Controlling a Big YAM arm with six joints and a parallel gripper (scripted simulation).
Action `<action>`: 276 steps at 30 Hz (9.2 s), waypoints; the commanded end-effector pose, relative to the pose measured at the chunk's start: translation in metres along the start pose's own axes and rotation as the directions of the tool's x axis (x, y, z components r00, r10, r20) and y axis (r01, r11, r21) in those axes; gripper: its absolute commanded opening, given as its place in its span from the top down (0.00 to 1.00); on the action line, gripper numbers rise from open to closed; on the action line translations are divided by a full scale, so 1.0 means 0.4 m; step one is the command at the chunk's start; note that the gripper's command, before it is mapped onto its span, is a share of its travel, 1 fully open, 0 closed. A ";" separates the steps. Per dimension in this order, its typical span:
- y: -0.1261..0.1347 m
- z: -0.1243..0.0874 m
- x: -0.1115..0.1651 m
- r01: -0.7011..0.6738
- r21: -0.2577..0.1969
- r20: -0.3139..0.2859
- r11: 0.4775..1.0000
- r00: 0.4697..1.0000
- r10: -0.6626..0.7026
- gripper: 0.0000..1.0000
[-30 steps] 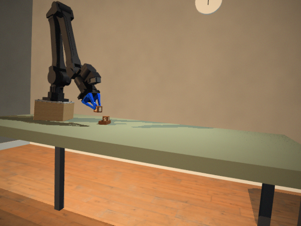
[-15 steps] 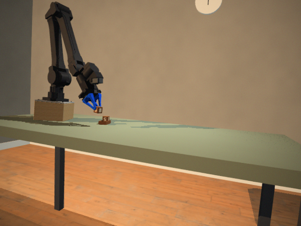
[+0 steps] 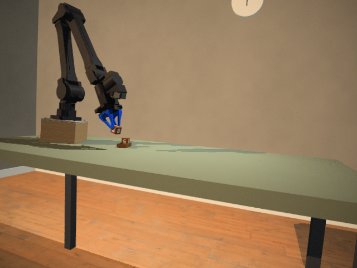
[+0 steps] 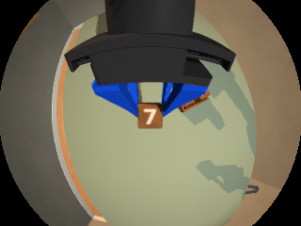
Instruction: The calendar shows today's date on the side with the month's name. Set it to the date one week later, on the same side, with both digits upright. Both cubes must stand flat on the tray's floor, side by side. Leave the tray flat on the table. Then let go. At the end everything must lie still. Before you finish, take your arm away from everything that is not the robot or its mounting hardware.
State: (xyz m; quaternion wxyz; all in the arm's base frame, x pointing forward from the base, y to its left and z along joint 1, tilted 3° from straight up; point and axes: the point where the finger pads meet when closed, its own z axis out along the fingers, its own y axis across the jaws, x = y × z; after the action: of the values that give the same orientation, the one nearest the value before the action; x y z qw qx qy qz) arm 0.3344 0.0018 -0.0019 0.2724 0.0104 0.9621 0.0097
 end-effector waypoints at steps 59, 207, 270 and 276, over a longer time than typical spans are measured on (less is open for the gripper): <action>-0.009 0.017 -0.068 -0.004 -0.004 -0.820 1.000 0.573 -0.001 0.73; 0.006 0.173 0.029 0.003 -0.002 -0.957 1.000 0.291 -0.003 0.73; 0.007 0.178 0.024 0.004 -0.002 -0.953 1.000 0.302 -0.003 0.73; 0.007 0.178 0.024 0.004 -0.002 -0.953 1.000 0.302 -0.003 0.73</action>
State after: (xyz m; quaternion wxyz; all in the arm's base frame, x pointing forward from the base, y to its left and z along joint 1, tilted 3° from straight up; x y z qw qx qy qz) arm 0.3481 0.0017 -0.0703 -0.3671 0.0028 0.9301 0.0144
